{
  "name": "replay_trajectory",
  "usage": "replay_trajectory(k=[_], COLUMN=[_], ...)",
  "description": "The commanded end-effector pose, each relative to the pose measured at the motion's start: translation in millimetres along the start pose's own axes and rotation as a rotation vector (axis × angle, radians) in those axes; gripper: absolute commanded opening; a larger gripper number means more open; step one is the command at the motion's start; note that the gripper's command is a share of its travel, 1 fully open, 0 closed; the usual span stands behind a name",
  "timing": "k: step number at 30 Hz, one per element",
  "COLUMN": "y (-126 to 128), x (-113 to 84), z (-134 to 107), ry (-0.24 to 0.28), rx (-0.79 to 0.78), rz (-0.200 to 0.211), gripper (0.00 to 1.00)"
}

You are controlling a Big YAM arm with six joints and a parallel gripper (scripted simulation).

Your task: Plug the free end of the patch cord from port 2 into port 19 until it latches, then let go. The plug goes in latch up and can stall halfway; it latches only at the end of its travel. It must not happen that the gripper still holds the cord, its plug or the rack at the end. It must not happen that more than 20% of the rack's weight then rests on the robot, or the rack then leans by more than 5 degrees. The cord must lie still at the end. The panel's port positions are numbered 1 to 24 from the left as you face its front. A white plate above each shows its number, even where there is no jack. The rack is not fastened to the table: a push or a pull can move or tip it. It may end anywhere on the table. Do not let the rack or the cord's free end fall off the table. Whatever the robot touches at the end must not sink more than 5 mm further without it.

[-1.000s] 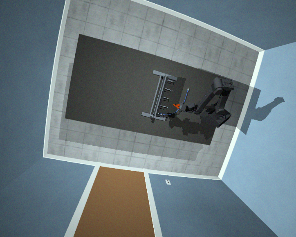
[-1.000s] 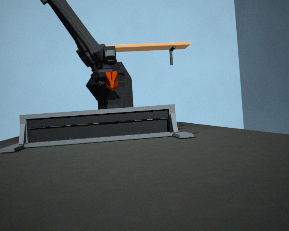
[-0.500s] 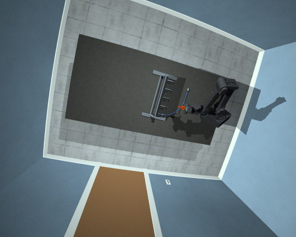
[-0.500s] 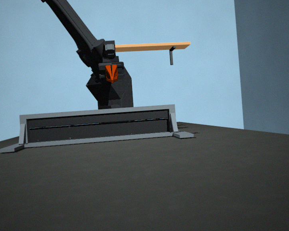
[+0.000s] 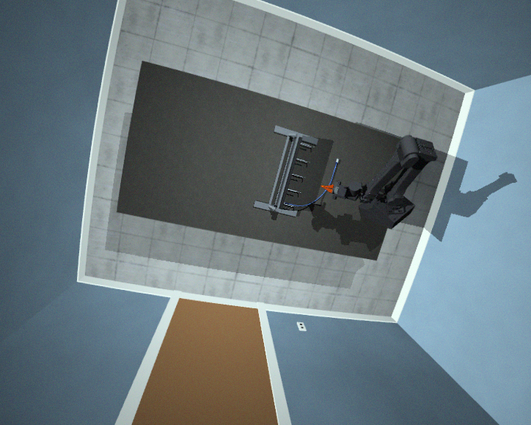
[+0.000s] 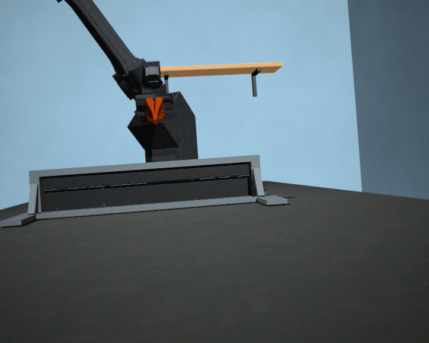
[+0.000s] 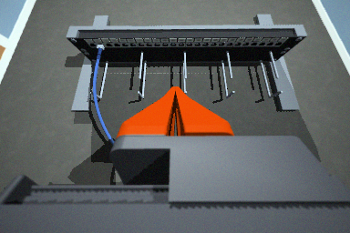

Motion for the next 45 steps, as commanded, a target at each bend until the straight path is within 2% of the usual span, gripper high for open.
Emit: replay_trajectory(k=[1, 13, 25, 32, 37, 45], y=[-18.0, -70.9, -76.5, -75.4, -77.5, -78.5], x=[-1.9, -1.5, 1.1, 11.4, 40.4, 111.8], z=[5.6, 7.6, 13.2, 13.7, 11.3, 7.2], ry=[-0.009, -0.012, -0.025, -0.03, -0.027, -0.018], rx=[0.014, 0.015, 0.016, 0.016, 0.015, 0.014], rz=[-0.016, -0.018, -0.014, -0.013, -0.019, -0.019], gripper=[0.0, 0.0, 0.0, 0.0, 0.0, 0.0])
Point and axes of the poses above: the point where the finger pads meet when closed, its own x axis out along the fingers, its own y axis across the jaws, z = x × y, the point moved 2 cm from there along -x, back along the fingers, and after that the axes turned 1 degree about x, right-handed, at the moved point
